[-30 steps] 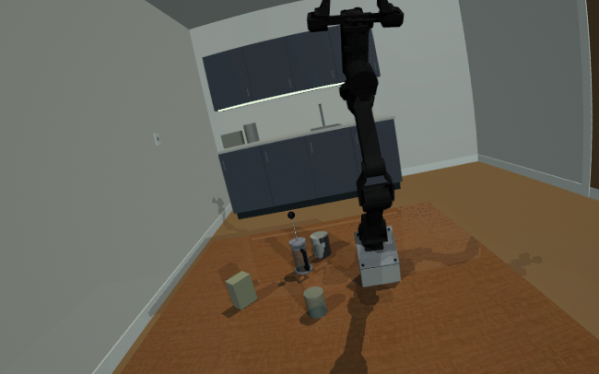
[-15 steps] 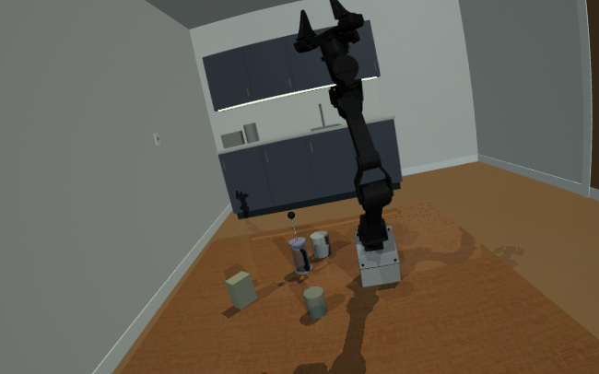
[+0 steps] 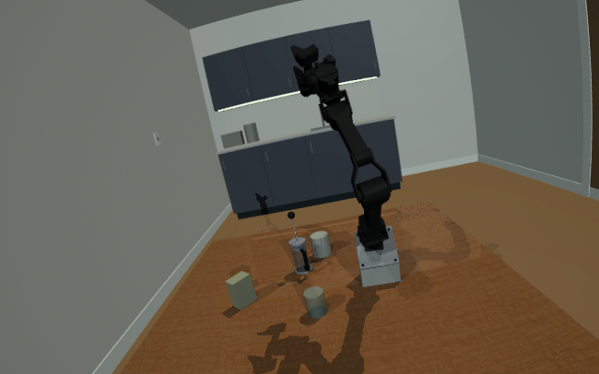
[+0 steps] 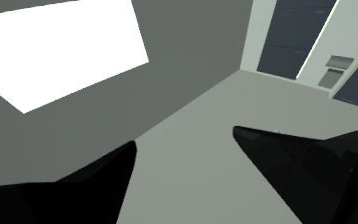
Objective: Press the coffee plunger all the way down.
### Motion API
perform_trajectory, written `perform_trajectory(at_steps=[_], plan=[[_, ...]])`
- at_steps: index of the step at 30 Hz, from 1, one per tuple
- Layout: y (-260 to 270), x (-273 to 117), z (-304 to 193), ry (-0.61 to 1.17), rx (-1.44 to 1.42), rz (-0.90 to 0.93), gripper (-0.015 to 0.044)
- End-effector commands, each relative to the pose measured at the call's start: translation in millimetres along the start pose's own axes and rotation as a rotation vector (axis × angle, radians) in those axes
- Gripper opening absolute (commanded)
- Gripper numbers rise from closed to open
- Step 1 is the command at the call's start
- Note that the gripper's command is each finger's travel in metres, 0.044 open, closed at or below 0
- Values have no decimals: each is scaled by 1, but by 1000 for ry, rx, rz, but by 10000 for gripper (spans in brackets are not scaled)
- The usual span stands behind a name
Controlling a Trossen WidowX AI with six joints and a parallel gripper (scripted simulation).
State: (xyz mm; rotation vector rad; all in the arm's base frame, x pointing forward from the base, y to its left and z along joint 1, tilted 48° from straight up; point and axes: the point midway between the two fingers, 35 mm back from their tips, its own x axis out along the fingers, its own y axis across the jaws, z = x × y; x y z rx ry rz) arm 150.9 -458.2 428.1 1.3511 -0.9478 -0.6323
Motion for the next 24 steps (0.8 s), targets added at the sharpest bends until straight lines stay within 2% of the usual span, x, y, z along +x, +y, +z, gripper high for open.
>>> perform_trajectory(at_steps=[1, 5, 11, 18, 24], plan=[[-74, -4, -24, 121, -184, -195, 440], [-120, -10, -48, 229, -312, -298, 440], [-196, -45, -83, 482, -510, -448, 440], [-264, -101, -122, 805, -673, -522, 440], [-308, -161, -154, 1100, -760, -506, 440]])
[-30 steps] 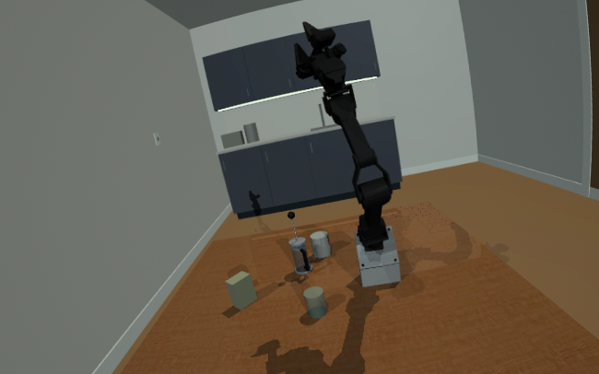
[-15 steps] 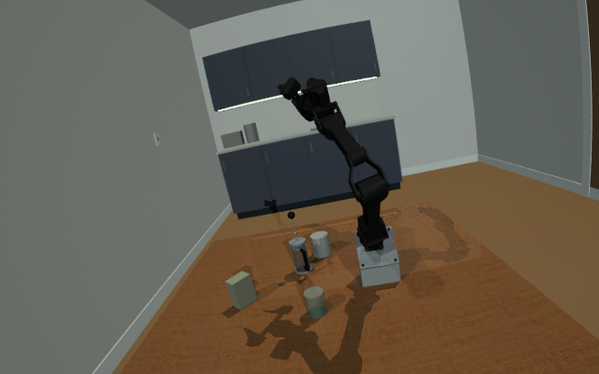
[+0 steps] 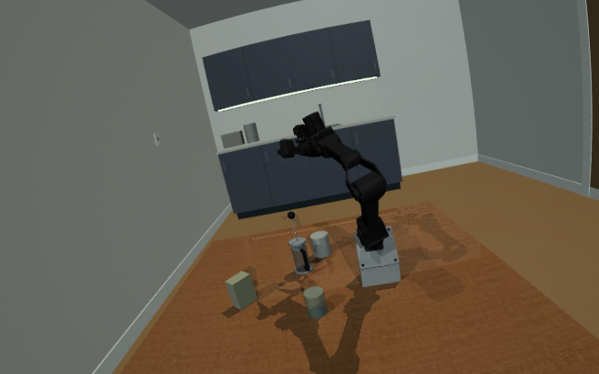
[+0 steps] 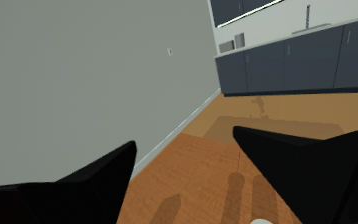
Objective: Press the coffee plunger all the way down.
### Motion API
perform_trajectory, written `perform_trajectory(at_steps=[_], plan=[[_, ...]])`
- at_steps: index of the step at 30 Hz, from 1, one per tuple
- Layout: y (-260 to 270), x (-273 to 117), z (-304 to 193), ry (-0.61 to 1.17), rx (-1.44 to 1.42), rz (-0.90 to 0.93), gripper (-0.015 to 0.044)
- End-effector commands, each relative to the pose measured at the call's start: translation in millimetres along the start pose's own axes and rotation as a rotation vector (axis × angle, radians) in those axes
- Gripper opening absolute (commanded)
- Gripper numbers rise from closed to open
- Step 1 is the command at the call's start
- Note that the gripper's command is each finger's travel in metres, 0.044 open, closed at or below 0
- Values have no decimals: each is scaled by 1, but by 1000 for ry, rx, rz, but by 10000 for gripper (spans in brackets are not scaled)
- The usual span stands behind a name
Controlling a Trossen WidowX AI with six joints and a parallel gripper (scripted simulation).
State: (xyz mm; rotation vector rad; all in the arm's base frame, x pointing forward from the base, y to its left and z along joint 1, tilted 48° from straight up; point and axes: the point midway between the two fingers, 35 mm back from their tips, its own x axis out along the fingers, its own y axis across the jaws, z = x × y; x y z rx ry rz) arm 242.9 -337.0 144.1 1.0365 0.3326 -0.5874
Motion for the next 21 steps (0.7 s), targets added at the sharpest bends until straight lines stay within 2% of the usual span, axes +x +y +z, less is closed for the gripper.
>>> perform_trajectory(at_steps=[1, 7, 12, 17, 21], plan=[[-12, 9, -76, 228, -152, 52, 440], [-15, 5, -146, 418, -289, 165, 440], [-18, 10, -164, 425, -295, 171, 440], [-24, 15, -203, 425, -296, 179, 440], [-23, 17, -206, 425, -297, 183, 440]])
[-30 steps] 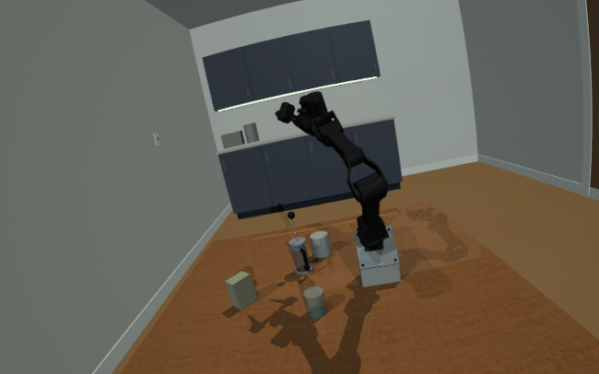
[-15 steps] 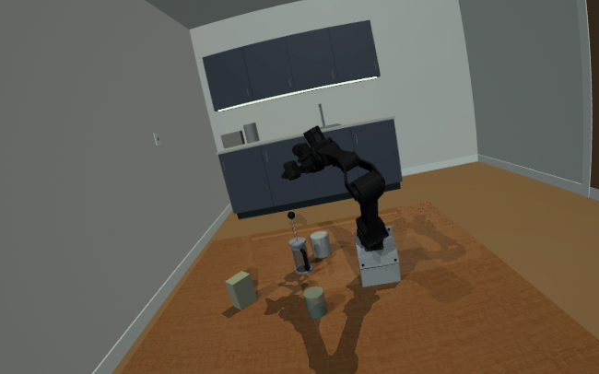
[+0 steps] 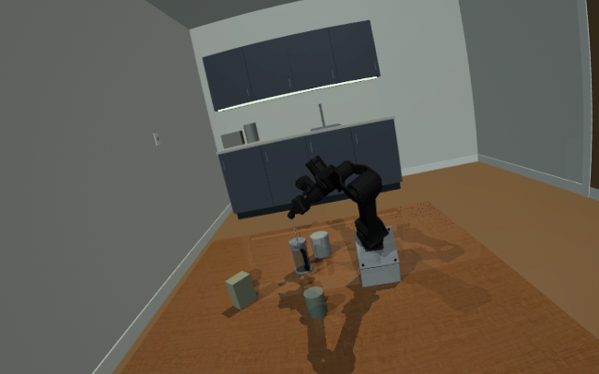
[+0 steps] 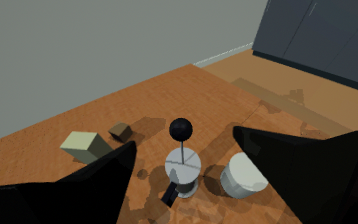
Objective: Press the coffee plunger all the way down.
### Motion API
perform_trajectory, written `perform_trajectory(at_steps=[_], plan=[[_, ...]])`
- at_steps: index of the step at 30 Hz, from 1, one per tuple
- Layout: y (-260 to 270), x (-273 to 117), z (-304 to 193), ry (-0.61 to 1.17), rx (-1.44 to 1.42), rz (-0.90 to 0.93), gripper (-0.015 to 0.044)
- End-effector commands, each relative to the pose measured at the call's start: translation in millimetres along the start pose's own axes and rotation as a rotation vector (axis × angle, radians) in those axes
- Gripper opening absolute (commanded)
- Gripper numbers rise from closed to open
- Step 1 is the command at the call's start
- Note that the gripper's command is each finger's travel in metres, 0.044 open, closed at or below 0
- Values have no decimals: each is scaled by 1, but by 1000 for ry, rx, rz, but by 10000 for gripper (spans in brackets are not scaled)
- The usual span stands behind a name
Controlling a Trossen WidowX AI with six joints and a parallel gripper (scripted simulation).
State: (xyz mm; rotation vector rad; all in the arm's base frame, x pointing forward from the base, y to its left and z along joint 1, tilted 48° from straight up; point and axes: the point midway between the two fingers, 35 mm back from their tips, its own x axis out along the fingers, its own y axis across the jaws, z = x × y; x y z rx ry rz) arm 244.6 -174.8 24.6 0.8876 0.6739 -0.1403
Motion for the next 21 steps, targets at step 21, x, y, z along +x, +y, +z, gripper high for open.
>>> perform_trajectory(at_steps=[21], plan=[[0, 33, -5, -4, -3, 2, 440]])
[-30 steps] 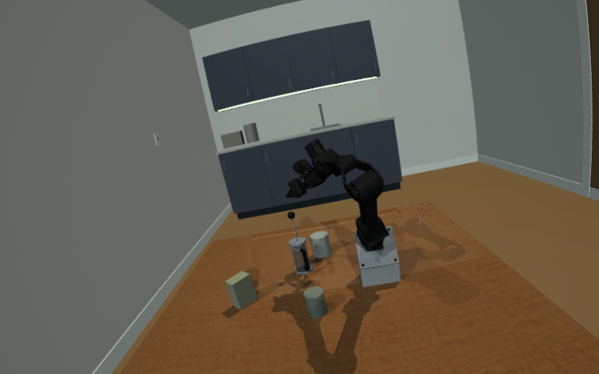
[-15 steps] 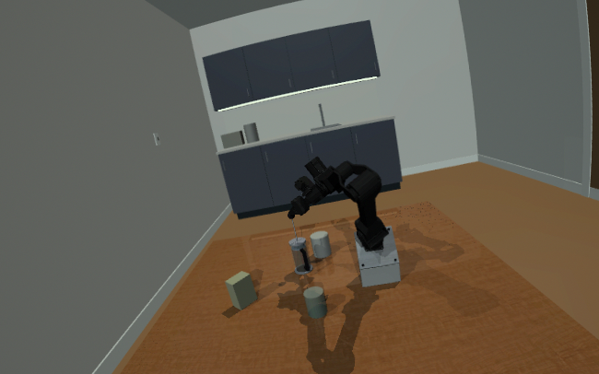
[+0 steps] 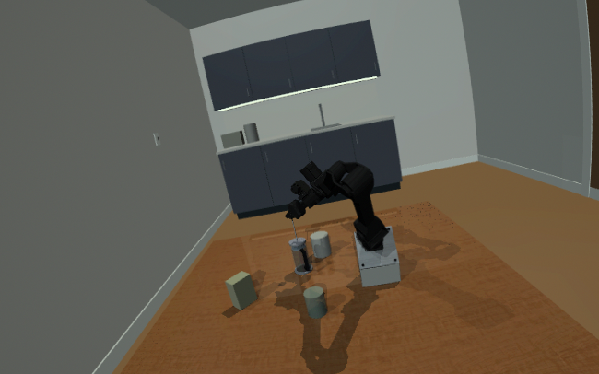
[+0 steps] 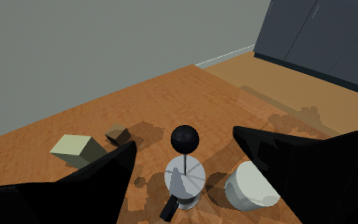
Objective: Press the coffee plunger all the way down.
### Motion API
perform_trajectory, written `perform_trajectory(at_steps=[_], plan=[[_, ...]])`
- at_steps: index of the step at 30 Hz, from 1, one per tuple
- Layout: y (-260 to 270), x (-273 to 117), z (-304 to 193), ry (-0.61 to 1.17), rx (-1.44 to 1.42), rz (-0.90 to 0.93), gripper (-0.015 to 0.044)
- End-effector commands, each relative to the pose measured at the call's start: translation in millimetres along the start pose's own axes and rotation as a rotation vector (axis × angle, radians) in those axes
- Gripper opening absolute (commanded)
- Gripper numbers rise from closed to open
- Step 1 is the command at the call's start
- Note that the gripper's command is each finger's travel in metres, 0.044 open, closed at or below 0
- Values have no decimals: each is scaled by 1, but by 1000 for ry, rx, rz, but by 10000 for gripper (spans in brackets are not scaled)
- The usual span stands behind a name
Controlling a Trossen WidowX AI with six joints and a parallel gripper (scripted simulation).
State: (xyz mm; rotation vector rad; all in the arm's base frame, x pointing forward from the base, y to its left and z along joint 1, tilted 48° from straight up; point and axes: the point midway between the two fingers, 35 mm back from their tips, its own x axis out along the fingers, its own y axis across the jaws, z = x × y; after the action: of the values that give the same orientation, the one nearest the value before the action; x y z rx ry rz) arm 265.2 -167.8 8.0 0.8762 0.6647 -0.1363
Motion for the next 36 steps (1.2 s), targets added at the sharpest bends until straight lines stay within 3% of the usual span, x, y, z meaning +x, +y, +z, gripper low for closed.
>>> perform_trajectory(at_steps=[1, 9, 21, 36], plan=[[-1, 8, -2, 4, 9, -2, 440], [0, 17, -3, 2, 9, 1, 440], [0, 17, -3, 2, 9, 1, 125], [0, 20, -6, 3, 9, 0, 116]])
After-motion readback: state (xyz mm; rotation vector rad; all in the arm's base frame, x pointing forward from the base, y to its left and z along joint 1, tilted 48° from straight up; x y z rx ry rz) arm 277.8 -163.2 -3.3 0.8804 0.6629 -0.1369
